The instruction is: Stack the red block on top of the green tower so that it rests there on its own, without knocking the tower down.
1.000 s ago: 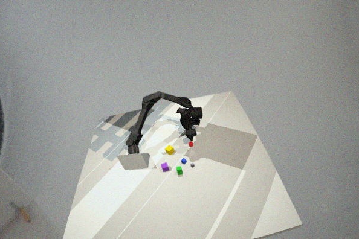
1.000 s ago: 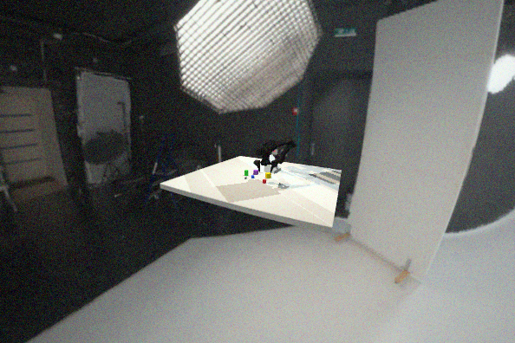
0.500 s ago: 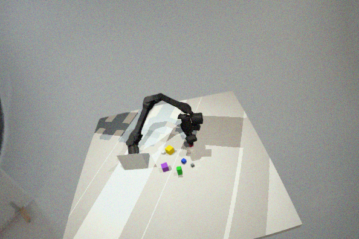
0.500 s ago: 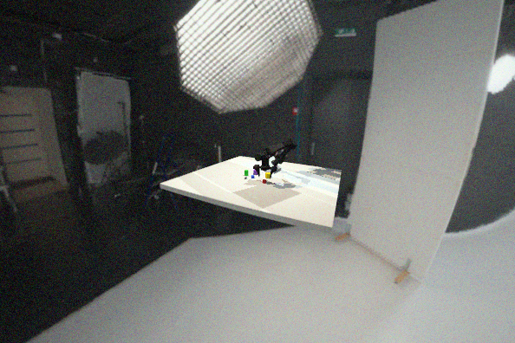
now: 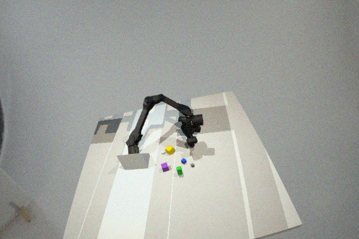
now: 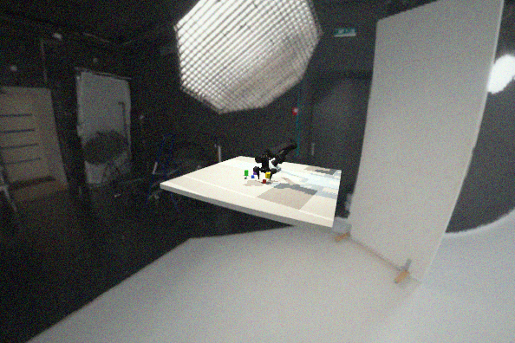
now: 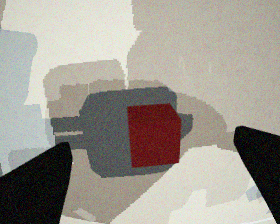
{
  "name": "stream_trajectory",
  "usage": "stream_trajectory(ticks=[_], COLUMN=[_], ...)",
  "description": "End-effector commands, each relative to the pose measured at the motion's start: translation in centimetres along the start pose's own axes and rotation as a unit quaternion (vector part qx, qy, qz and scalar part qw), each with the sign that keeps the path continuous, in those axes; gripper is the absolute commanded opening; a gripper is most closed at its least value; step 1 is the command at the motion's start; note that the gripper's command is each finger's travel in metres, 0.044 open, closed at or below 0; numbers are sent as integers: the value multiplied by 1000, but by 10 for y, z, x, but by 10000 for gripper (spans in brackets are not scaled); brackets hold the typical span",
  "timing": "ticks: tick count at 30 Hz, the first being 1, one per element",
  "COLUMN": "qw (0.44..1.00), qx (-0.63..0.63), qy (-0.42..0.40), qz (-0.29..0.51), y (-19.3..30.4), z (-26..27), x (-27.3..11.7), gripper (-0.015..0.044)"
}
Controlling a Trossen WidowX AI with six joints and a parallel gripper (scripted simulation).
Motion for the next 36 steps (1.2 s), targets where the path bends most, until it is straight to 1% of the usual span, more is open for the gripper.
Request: stream_trajectory(ticks=[1,9,23,36], qw=[1000,1000,1000,1000], qx=[3,3,3,3], qy=[-3,-4,-4,-4], qz=[-1,-1,-1,-1], y=[0,1,1,1], z=[0,1,0,0], x=[7,19,19,19], gripper=[440,440,440,99])
Point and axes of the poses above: the point midway between the two fingers, 35 mm back from their tips, its own x axis out along the fingers, its own z axis across the jaws, y = z × x, the point moved 5 cm from there along -x, back along the fingers, and after that the axes turned 7 degrees about -x, right-handed, at the moved point
